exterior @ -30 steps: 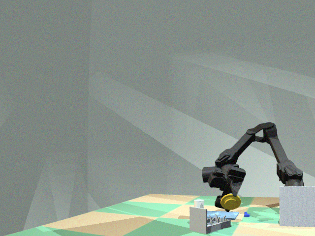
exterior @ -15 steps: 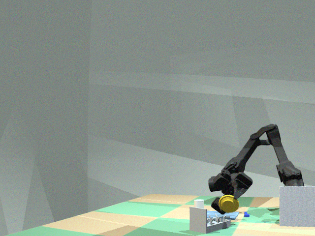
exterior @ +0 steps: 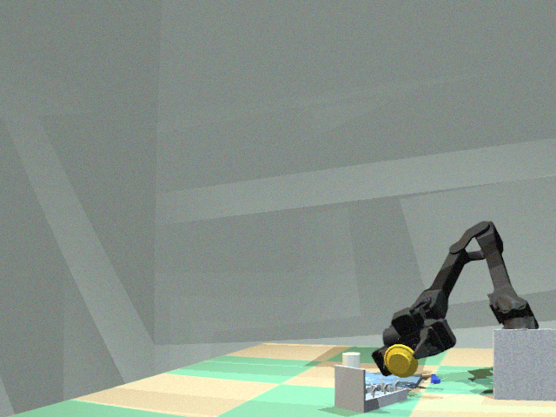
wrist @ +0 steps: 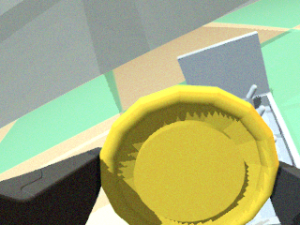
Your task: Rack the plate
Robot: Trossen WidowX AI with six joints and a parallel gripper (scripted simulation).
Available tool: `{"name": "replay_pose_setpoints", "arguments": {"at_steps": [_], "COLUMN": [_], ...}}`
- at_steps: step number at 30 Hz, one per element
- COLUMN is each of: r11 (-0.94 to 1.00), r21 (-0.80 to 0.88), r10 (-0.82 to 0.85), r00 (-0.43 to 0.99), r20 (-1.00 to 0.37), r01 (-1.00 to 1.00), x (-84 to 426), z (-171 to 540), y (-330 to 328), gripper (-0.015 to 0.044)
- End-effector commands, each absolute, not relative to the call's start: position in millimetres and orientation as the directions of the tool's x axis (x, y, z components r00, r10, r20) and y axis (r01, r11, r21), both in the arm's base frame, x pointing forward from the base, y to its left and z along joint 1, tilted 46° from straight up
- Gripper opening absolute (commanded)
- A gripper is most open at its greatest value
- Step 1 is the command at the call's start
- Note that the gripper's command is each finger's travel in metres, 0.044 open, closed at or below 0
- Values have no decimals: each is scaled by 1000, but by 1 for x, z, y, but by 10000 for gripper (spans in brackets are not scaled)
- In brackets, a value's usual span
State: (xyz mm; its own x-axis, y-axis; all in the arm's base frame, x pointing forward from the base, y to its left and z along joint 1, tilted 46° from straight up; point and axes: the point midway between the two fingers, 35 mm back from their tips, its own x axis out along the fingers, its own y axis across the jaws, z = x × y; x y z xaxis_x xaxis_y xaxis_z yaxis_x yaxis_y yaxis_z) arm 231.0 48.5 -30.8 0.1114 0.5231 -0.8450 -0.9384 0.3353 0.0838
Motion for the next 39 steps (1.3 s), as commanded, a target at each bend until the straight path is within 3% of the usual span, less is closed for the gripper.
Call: {"name": "replay_pose_setpoints", "arguments": {"at_steps": [1, 14, 39], "r11": [274, 131, 130], "r21": [-12, -331, -330], "r10": [563, 627, 626], "r00": [171, 337, 335], "r20": [-809, -702, -704], "r01": [-962, -934, -935], "x": [231, 232, 242], "z": [-28, -18, -34], "y": [45, 31, 48], "gripper": [0, 0, 0]}}
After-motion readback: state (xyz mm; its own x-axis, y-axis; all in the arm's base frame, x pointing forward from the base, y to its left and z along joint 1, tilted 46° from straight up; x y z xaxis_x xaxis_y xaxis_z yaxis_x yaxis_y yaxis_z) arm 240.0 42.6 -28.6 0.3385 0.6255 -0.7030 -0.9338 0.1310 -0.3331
